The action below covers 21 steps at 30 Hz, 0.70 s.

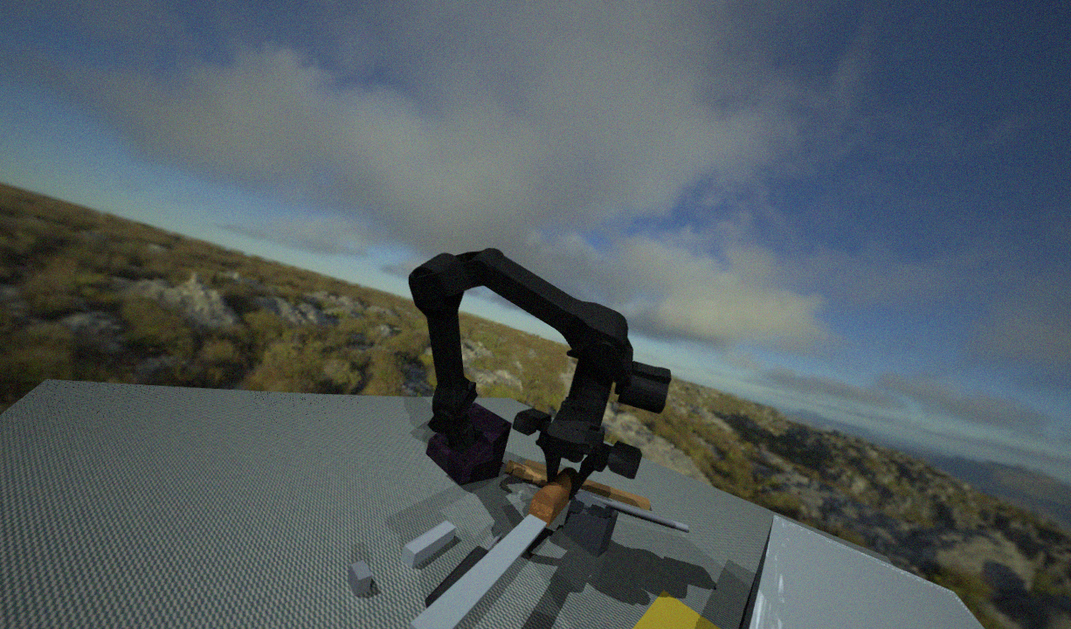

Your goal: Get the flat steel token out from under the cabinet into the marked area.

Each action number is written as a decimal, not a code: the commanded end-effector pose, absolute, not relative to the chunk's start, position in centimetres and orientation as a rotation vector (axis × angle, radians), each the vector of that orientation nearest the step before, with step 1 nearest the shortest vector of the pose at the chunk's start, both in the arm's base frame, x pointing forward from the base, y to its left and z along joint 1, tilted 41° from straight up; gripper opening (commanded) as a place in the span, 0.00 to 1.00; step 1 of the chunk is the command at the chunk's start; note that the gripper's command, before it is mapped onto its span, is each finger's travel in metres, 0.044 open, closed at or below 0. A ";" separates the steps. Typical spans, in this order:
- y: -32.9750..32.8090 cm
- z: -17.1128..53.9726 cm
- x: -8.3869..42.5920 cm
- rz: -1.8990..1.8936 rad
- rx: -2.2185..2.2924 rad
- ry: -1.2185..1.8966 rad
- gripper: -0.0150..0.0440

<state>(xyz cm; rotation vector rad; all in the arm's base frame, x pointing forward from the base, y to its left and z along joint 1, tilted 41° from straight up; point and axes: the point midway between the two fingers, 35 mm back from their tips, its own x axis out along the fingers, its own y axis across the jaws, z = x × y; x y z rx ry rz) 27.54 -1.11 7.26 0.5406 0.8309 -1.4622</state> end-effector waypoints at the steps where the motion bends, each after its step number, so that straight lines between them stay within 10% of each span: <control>1: -0.4 8.3 28.2 -1.452 0.545 0.819 0.25; 21: 1.5 10.9 28.6 -1.446 0.535 0.829 0.25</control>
